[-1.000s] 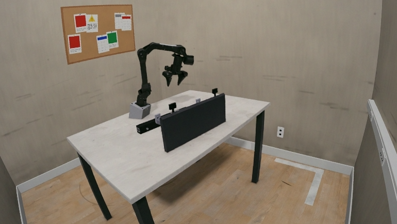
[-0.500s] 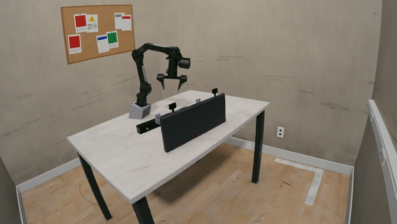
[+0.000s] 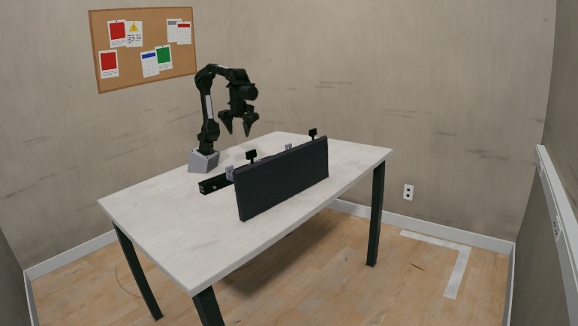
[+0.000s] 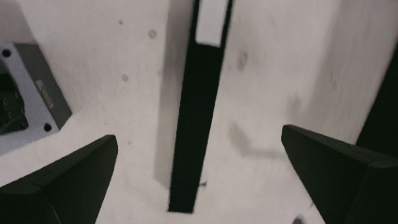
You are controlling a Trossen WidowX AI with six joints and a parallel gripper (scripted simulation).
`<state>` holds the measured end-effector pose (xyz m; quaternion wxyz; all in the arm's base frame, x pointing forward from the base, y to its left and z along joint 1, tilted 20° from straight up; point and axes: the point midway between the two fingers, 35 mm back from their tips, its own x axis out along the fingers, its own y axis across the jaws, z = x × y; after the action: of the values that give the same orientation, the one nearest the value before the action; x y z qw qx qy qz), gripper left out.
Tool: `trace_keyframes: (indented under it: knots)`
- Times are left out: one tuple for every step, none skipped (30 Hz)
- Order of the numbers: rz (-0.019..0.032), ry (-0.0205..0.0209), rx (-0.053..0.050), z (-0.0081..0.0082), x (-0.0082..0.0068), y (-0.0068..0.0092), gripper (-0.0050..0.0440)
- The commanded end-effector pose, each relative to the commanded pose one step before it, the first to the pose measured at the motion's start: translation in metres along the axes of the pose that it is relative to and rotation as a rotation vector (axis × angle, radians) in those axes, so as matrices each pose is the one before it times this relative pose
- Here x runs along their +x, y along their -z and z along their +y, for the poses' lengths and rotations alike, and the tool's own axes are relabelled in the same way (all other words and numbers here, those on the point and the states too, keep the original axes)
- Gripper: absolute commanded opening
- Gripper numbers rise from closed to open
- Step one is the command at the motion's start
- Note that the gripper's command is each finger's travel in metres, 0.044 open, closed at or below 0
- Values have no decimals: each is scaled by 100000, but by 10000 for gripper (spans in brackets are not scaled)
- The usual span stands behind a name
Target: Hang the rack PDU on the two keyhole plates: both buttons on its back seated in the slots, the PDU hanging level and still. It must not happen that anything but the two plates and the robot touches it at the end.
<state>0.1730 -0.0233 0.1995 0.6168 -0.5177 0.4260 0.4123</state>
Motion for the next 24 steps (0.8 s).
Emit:
trace_keyframes:
  knots:
    - [82, 6365, 15554, 208, -501, 1906, 440]
    - [98, 276, 643, 3, -18, 101, 440]
    - [15, 43, -85, 0, -3, 16, 440]
    - [0, 0, 0, 0, 0, 0, 440]
    - [0, 0, 0, 0, 0, 0, 440]
    - [-7, -65, 13, -3, 11, 3, 440]
    - [-35, -312, 62, -14, 55, 12, 440]
    - [-21, -186, 37, -33, 161, 15, 440]
    - [-49, -457, 480, -74, 470, 37, 440]
    - [258, -646, -166, -88, 757, 48, 440]
    - [88, -70, -334, -78, 923, -12, 440]
    - [0, 0, 0, 0, 0, 0, 440]
    - [0, 0, 0, 0, 0, 0, 440]
    - [233, -13, -3, -55, 1173, 45, 440]
    - [1, 9, -1, 2, 1265, -10, 440]
    - [-2, 10, 2, 62, 1163, -24, 440]
    - [-4, 9, 3, 89, 900, -27, 440]
    - [-4, 7, 3, 85, 639, -23, 440]
    - [-3, 4, 2, 60, 381, -16, 440]
    - [-1, 2, 1, 21, 127, -5, 440]
    - [0, 0, 0, 0, 0, 0, 440]
    - [0, 0, 0, 0, 0, 0, 440]
    - [0, 0, 0, 0, 0, 0, 440]
    - [0, 0, 0, 0, 0, 0, 440]
